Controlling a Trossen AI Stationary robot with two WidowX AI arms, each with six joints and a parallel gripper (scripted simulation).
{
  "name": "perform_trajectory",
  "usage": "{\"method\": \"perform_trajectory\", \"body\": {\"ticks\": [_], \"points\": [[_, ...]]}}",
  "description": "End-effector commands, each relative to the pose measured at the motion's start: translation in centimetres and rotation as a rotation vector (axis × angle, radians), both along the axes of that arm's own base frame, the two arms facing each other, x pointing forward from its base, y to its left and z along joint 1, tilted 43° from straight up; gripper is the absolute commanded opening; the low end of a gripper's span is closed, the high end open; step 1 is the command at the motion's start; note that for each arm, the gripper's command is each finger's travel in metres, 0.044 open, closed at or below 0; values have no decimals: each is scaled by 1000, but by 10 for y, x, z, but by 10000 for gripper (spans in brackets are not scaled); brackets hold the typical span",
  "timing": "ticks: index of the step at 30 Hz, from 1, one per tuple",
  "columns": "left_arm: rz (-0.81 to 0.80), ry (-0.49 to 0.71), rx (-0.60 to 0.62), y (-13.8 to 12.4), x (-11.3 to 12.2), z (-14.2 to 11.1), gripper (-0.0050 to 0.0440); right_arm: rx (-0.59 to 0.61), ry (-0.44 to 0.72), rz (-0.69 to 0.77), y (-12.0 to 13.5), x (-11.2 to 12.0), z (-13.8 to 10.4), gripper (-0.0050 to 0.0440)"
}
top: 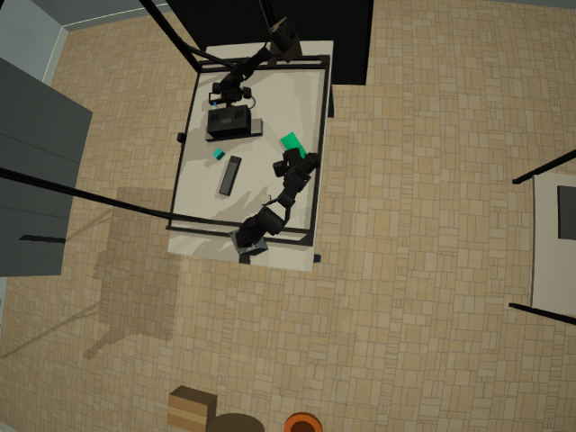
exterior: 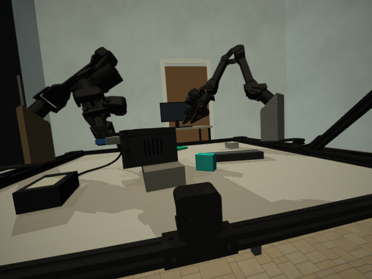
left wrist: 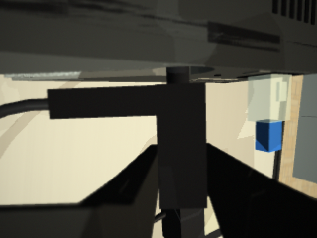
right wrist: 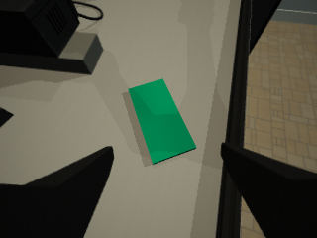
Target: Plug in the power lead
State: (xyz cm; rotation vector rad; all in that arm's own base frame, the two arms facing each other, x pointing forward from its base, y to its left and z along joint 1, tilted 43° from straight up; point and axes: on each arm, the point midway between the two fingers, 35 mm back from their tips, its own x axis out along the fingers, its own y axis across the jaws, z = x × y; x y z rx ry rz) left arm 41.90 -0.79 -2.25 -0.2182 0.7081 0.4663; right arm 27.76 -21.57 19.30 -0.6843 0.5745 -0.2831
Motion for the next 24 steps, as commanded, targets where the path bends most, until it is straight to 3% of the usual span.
{"method": "perform_trajectory", "body": {"ticks": [1,24], "points": [[-4,0,0,0,2,2,0,-4,1,-1,0,0,0,400],[-4,-1,0,3,6,4,0,-4,1,-1,0,0,0,400]]}}
